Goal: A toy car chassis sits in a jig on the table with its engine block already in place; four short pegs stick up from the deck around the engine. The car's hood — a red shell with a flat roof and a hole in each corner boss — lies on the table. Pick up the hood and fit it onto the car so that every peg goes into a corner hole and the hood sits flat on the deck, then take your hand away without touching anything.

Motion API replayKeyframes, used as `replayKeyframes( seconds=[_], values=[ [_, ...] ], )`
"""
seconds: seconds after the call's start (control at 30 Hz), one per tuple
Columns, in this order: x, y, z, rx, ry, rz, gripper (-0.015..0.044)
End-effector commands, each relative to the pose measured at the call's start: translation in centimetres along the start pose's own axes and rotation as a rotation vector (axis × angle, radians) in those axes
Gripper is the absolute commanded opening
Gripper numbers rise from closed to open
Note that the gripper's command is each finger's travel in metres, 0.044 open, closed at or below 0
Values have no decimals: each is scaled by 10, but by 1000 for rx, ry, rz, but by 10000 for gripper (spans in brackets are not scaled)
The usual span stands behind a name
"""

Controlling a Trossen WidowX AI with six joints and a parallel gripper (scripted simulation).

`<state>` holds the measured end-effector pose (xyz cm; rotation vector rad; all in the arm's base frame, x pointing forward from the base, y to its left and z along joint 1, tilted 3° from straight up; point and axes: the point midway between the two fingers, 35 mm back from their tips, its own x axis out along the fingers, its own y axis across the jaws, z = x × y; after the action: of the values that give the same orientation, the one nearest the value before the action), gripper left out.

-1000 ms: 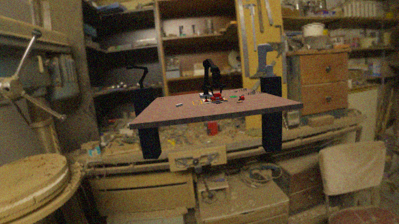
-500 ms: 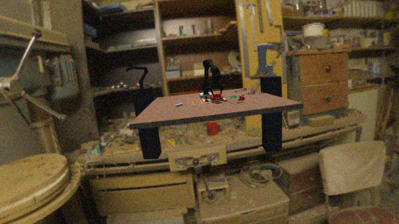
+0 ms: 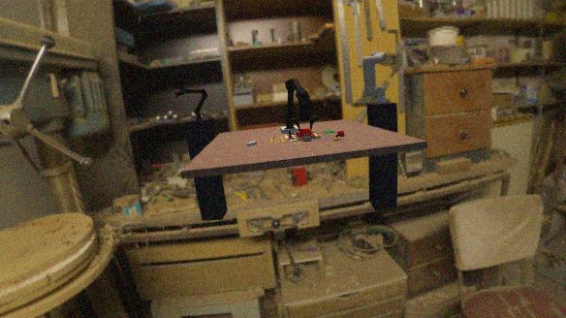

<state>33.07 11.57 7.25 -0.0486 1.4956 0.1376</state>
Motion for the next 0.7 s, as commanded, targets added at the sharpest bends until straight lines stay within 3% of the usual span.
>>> replayKeyframes(
  seconds=[0.0, 0.63, 0.67],
  values=[
    [2, 0, 0, 3, 0, -3, 0],
    [6, 0, 0, 0, 0, 0, 0],
    [7, 0, 0, 0, 0, -1, 26]
  ],
)
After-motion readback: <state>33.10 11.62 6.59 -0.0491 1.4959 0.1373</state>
